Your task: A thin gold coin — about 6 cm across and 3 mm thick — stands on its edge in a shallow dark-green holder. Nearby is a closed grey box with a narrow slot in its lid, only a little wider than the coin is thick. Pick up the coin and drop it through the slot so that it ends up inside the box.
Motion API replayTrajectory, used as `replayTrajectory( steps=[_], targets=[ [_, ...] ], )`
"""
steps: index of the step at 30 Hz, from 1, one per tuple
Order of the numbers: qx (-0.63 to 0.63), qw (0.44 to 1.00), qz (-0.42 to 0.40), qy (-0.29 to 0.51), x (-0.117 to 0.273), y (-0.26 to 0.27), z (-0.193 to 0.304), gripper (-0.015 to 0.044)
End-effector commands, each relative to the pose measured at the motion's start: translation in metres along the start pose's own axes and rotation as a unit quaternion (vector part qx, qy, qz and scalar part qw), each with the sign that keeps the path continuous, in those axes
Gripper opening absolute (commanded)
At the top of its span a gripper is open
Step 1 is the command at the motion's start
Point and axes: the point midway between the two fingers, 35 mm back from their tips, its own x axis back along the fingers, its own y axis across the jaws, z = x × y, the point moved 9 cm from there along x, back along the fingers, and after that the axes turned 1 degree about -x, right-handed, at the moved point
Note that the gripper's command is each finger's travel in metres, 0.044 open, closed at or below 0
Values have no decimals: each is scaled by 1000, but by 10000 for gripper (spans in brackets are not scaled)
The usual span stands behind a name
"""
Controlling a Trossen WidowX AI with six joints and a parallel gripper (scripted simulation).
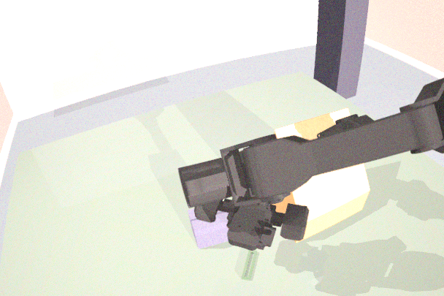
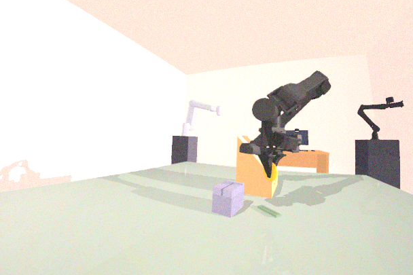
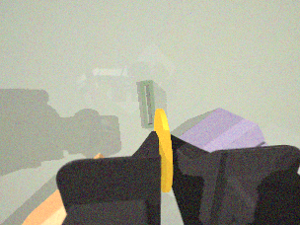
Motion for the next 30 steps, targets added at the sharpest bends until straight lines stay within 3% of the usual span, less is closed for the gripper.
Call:
replayTrajectory(
  steps=[1,12,23,30],
  targets=[
    [-59,998,1,-3,2,-1,-1,0],
    [-246,969,0,-3,3,-5,-1,0],
    [-425,905,-1,-4,3,-10,-1,0],
    [-448,894,-1,-4,3,-10,-1,0]
  ],
)
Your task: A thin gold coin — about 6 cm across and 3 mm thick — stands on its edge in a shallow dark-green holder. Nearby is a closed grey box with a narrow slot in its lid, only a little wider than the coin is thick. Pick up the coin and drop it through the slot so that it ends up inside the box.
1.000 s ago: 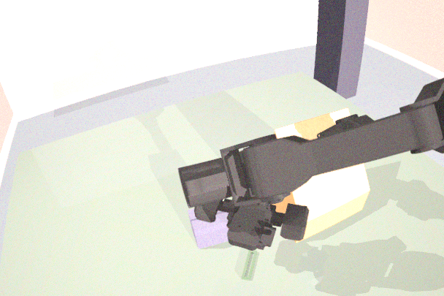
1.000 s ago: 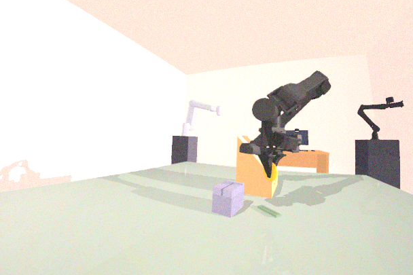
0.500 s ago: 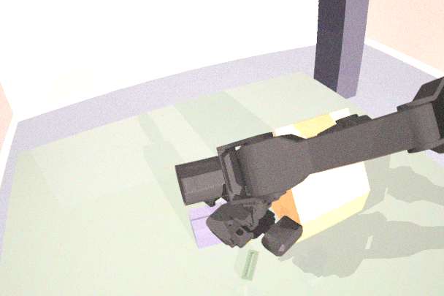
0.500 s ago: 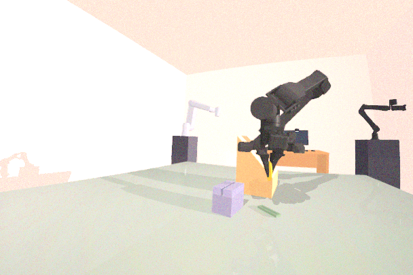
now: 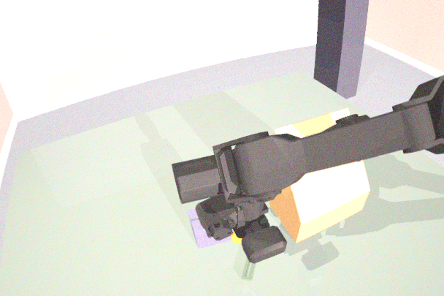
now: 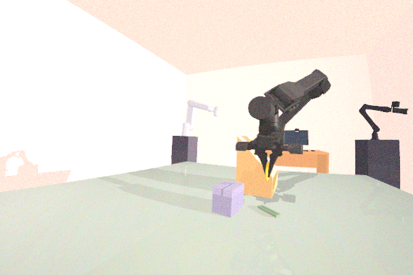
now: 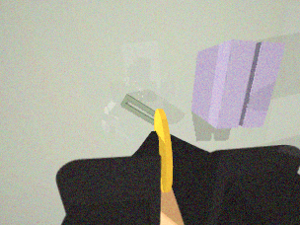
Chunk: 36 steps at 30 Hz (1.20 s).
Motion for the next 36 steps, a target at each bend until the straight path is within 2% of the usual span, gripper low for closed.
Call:
replayTrajectory(
  steps=[1,36],
  targets=[
    [-18,1000,-2,0,0,0,0,0],
    [-17,1000,3,-1,1,-77,-31,0]
  ],
)
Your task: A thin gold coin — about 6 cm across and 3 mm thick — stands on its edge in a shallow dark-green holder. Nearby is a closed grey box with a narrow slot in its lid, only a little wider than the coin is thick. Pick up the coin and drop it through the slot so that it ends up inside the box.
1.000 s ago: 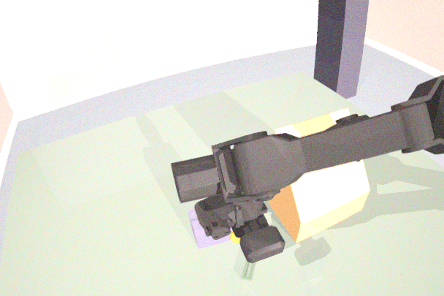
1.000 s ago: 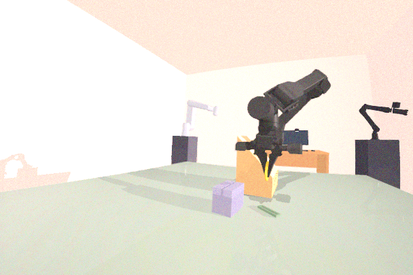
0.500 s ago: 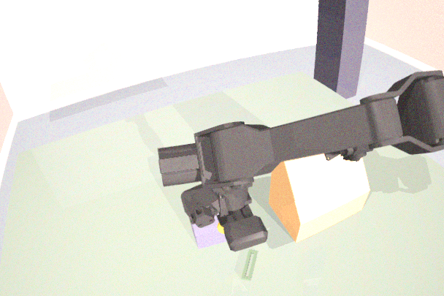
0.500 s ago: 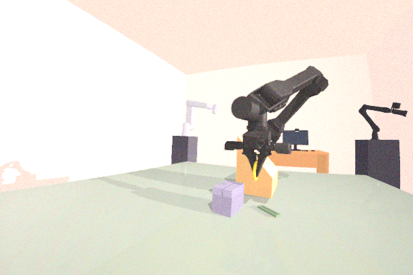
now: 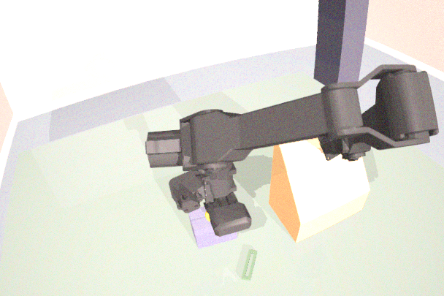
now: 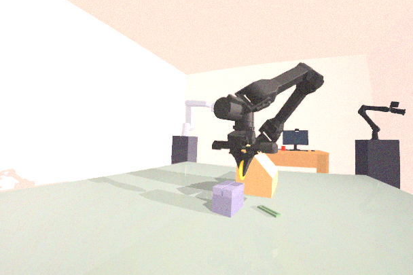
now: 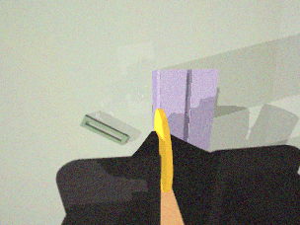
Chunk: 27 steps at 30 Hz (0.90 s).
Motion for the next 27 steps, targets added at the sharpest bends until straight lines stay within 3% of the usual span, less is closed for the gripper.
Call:
replayTrajectory(
  steps=[1,11,27],
  targets=[
    [1,1000,1,-1,1,-12,-4,0],
    [2,1000,-1,-1,0,-37,-9,0],
    [0,1000,-2,0,-1,-31,-7,0]
  ],
)
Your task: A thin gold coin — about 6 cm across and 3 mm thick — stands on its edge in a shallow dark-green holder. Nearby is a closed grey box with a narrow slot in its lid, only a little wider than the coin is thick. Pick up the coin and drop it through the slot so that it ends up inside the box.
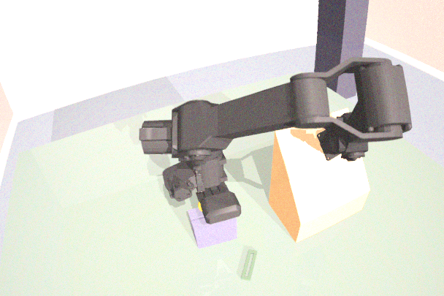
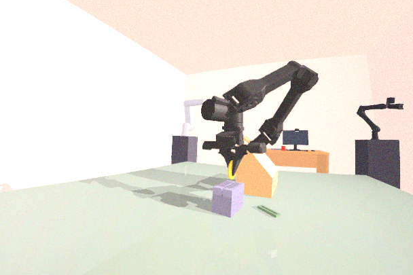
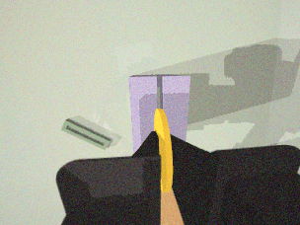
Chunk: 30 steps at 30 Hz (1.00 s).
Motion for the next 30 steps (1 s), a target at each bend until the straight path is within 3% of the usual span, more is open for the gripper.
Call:
replayTrajectory(
  steps=[1,30],
  targets=[
    [-1,1000,0,-1,1,-1,0,0],
    [1,1000,-1,-2,-1,-7,-2,0]
  ],
)
